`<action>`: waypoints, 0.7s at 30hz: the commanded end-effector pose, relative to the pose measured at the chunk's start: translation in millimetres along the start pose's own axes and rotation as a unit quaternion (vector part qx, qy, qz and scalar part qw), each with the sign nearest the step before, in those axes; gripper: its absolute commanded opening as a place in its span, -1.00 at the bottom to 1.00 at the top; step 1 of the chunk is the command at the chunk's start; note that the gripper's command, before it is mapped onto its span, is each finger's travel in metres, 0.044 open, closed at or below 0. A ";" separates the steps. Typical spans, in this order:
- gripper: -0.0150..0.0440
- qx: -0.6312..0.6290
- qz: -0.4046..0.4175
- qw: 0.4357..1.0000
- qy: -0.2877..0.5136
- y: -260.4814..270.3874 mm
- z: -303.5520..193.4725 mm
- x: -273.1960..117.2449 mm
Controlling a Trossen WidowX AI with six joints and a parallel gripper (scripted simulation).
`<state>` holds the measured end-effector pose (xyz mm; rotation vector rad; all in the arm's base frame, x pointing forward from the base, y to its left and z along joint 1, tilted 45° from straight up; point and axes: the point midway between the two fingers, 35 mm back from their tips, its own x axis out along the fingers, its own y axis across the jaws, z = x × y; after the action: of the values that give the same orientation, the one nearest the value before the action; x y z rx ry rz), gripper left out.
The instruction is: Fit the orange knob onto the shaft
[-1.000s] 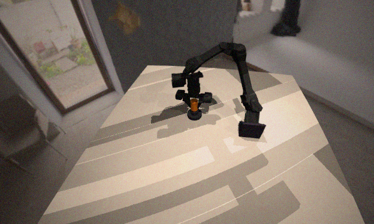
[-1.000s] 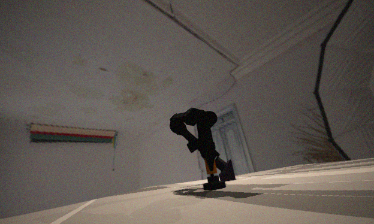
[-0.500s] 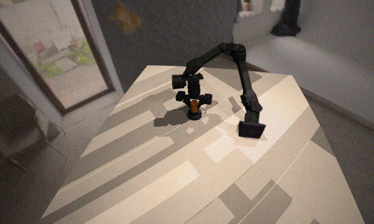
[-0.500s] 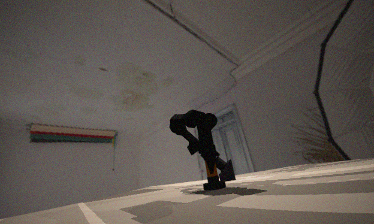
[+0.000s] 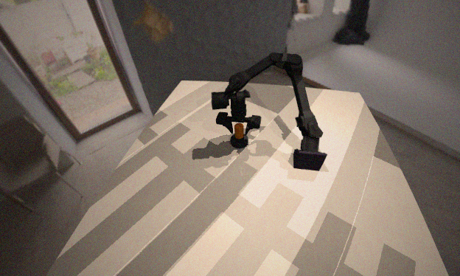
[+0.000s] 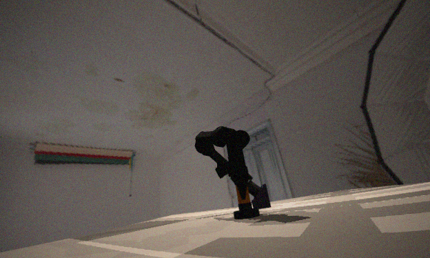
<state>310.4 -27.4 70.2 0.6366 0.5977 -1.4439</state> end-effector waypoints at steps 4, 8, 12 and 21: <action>1.00 0.001 0.000 1.000 0.001 0.1 0.0 -0.3; 1.00 0.001 0.000 1.000 0.001 0.1 0.0 -0.3; 1.00 0.000 0.000 1.000 0.002 2.7 -1.2 -19.5; 1.00 -0.001 -0.001 1.000 0.002 2.6 -1.4 -95.4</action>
<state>309.4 36.1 132.5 0.6426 0.5996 -1.4239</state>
